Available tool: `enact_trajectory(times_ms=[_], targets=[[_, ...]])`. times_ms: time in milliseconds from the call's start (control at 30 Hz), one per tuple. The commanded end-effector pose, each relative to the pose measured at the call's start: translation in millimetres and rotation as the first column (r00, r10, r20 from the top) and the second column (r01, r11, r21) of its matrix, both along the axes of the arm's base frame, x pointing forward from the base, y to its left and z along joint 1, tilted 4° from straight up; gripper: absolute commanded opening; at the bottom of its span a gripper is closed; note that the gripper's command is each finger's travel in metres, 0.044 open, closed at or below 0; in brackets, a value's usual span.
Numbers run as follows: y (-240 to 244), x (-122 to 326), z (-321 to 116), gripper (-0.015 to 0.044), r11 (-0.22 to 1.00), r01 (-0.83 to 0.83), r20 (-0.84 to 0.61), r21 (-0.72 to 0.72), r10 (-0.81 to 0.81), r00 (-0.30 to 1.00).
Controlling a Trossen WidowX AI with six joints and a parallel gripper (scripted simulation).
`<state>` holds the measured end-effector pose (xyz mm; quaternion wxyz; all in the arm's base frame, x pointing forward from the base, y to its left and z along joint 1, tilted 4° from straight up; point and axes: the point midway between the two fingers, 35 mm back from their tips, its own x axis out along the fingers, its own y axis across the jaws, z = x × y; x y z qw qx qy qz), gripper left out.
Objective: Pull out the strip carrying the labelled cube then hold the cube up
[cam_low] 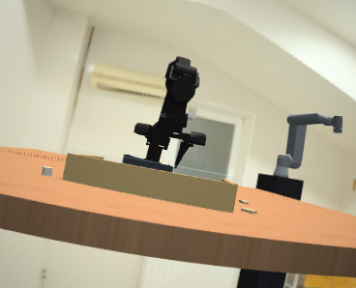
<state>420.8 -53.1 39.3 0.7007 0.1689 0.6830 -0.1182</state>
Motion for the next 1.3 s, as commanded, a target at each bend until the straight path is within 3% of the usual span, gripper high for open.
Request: enact_trajectory(times_ms=[0, 933, 1067, 1267], targets=[[1, -1, -10, 0.0250, 1.000, -0.005, -0.009, 0.003, 0.005, 1.000], [3, 0, -45, 0.0250, 1.000, -0.005, -0.009, 0.003, 0.005, 1.000], [3, 1, -42, 0.0145, 1.000, -0.006, -0.005, 0.001, 0.006, 1.000], [3, 1, -42, 0.0105, 1.000, -0.006, -0.005, 0.001, 0.006, 1.000]])
